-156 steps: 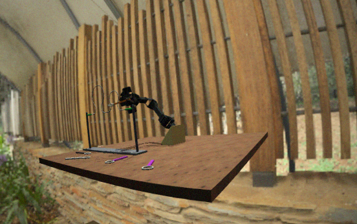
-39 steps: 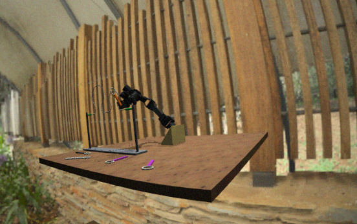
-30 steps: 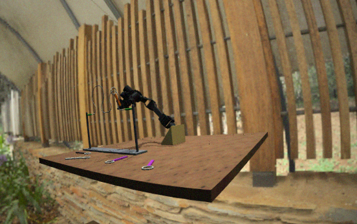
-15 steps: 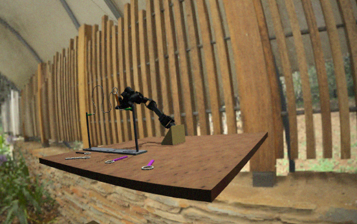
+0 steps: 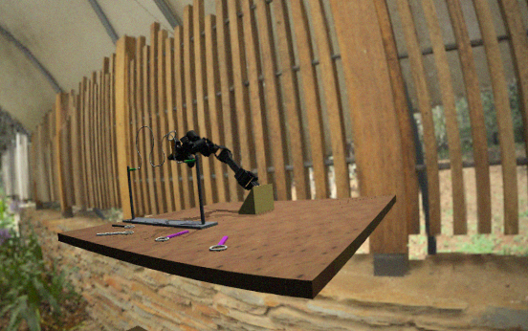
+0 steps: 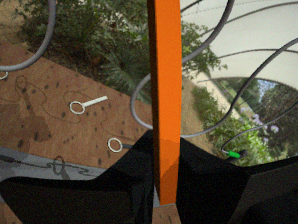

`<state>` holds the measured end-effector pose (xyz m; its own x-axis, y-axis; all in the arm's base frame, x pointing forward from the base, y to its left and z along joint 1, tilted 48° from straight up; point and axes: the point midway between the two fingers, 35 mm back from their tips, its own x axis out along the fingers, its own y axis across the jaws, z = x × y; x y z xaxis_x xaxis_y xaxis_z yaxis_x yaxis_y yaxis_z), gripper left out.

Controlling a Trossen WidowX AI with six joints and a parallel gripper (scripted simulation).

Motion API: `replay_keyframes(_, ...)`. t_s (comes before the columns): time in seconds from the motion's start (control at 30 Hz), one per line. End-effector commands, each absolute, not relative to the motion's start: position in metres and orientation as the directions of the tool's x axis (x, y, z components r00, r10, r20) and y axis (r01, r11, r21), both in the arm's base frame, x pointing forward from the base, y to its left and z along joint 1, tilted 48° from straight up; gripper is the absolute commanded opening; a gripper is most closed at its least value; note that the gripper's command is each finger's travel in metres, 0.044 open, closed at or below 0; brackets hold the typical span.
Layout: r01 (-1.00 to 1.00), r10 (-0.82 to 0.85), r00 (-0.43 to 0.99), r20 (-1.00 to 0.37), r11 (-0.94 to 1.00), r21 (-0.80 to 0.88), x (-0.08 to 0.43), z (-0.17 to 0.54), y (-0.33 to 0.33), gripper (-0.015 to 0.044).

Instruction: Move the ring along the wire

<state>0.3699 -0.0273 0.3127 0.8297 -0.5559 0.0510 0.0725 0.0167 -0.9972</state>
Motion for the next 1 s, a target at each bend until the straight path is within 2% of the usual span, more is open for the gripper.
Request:
replay_keyframes(0.0,0.069,-0.545,0.834,0.088,-0.055,-0.996,0.37,0.317,-0.027,-0.015)
replay_keyframes(0.47,0.052,-0.492,0.843,0.218,-0.329,-0.943,0.371,0.334,-0.025,-0.015)
replay_keyframes(0.97,0.038,-0.398,0.854,0.335,-0.594,-0.804,0.372,0.351,-0.018,-0.015)
